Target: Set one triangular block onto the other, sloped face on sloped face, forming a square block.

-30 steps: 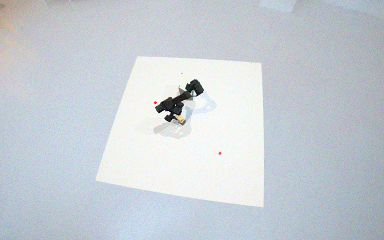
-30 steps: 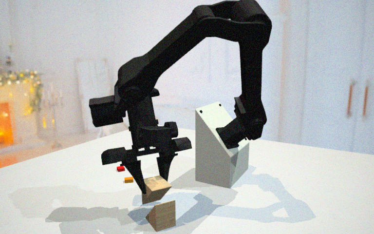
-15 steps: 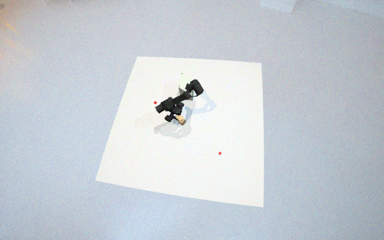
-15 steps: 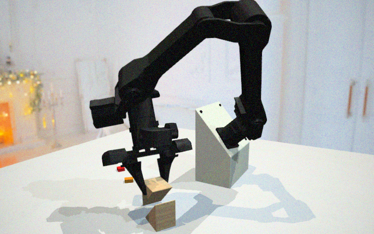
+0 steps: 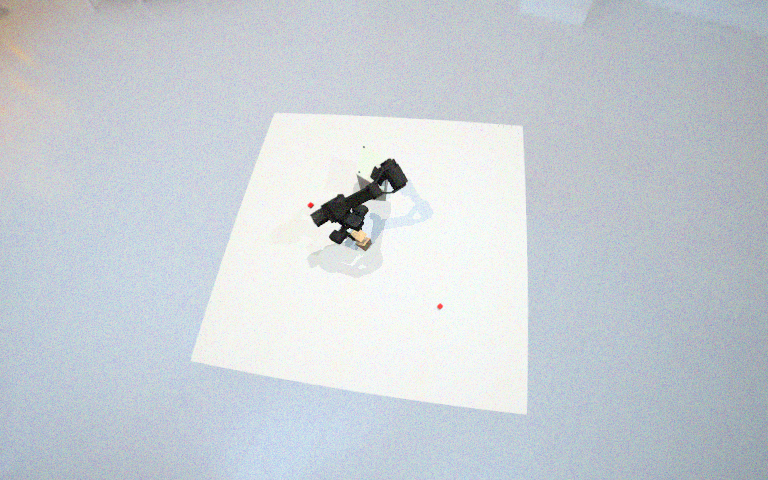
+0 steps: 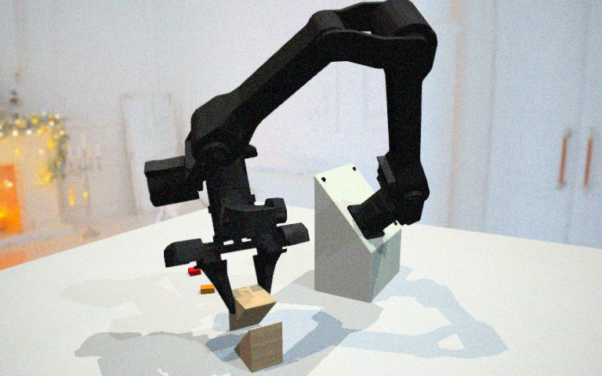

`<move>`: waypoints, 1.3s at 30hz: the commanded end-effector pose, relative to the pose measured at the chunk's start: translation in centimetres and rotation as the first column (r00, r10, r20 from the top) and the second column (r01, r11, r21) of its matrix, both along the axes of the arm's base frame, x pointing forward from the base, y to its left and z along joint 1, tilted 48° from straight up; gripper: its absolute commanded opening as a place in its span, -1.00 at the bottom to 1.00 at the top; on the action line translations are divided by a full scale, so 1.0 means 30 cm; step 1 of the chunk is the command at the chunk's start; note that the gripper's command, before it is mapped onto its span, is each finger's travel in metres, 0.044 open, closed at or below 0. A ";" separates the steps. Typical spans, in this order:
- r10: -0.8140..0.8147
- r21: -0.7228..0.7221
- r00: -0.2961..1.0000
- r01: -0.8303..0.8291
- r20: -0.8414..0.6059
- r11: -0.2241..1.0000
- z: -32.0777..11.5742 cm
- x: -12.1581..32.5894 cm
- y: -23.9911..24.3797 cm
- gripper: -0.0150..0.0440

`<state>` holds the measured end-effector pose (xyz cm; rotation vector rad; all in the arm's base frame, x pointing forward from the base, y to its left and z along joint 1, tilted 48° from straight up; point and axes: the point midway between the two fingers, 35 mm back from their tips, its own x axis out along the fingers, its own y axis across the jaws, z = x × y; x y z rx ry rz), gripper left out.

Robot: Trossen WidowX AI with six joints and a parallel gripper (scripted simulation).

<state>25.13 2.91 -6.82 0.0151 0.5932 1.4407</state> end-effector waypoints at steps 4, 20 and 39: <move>-0.006 0.003 1.000 0.006 0.001 1.000 -0.003 0.004 0.012 -0.49; -0.007 0.004 1.000 0.007 0.001 1.000 -0.016 0.004 0.045 -0.49; -0.008 0.006 1.000 0.008 0.001 1.000 -0.024 0.004 0.073 -0.49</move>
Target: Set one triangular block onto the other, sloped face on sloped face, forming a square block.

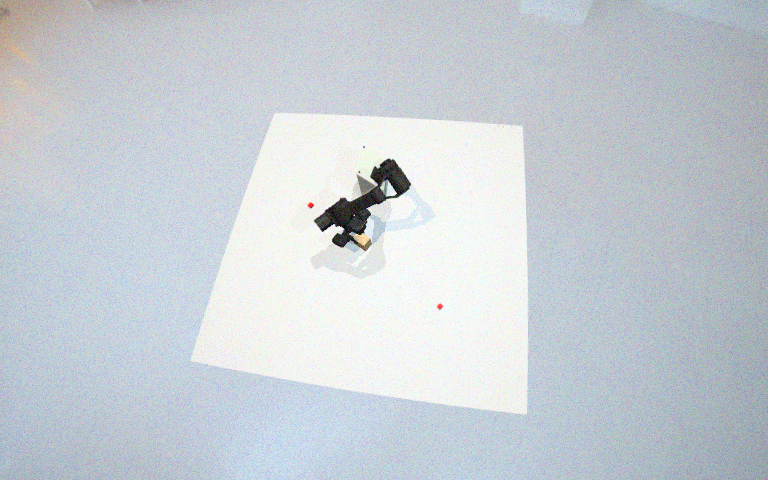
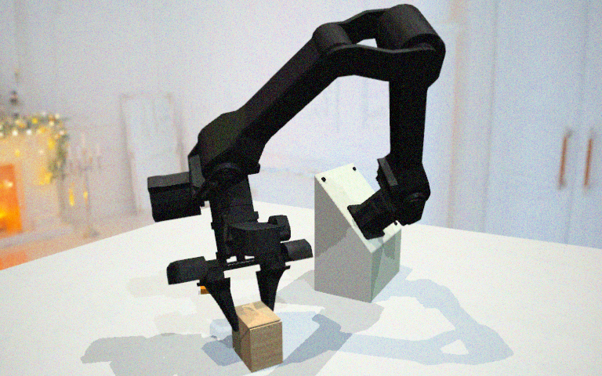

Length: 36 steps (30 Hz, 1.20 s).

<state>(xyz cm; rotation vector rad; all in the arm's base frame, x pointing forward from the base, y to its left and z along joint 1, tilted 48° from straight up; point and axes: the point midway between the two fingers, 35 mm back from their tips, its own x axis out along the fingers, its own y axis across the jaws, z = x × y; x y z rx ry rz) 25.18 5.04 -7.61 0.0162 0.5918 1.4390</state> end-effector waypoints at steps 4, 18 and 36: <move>-0.006 0.005 1.000 0.006 0.000 1.000 0.002 0.002 0.002 -0.49; -0.006 0.005 1.000 0.006 0.000 1.000 0.001 0.002 0.006 -0.49; -0.001 0.001 1.000 0.001 -0.002 1.000 -0.002 -0.001 0.007 -0.14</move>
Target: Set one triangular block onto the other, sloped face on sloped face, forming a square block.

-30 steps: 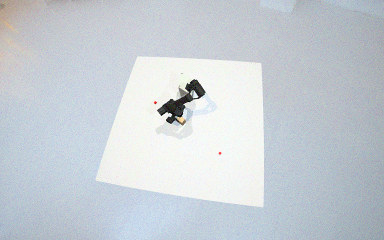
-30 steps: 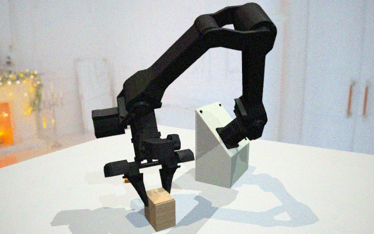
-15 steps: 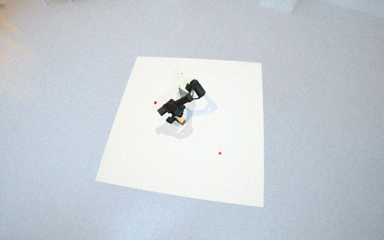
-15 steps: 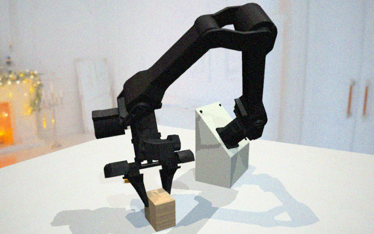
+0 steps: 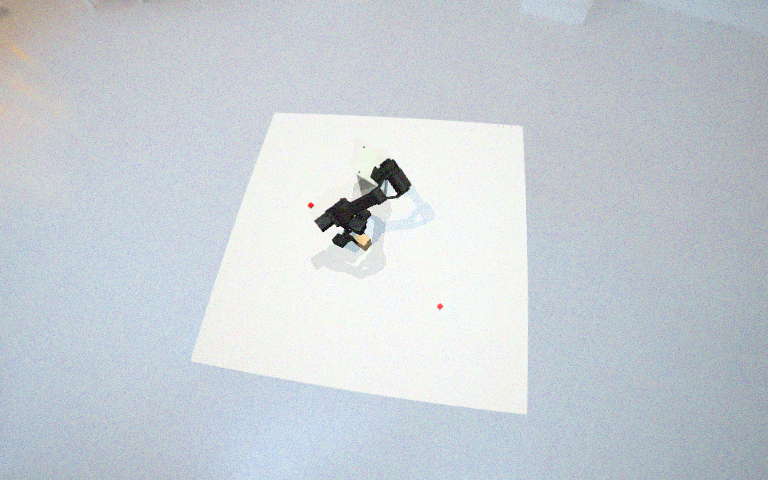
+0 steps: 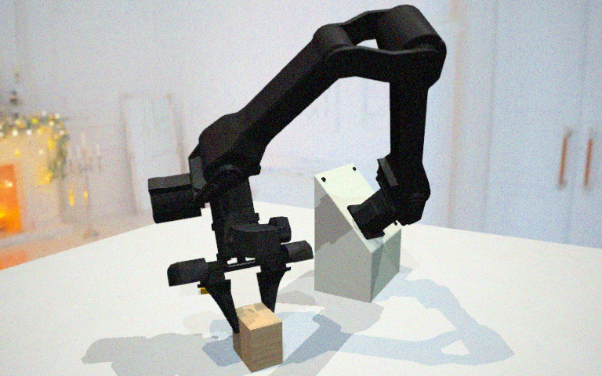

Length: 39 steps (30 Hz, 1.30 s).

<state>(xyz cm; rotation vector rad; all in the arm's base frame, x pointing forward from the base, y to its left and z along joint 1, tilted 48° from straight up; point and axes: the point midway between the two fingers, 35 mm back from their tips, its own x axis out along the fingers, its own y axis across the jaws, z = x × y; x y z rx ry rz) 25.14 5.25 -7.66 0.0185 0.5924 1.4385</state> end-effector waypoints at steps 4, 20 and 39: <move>0.000 0.000 1.000 0.000 0.000 1.000 0.000 0.000 0.000 0.22; 0.000 0.000 1.000 0.000 0.000 1.000 0.000 0.000 0.000 1.00; -0.021 -0.014 1.000 0.021 0.002 1.000 0.120 0.004 -0.328 1.00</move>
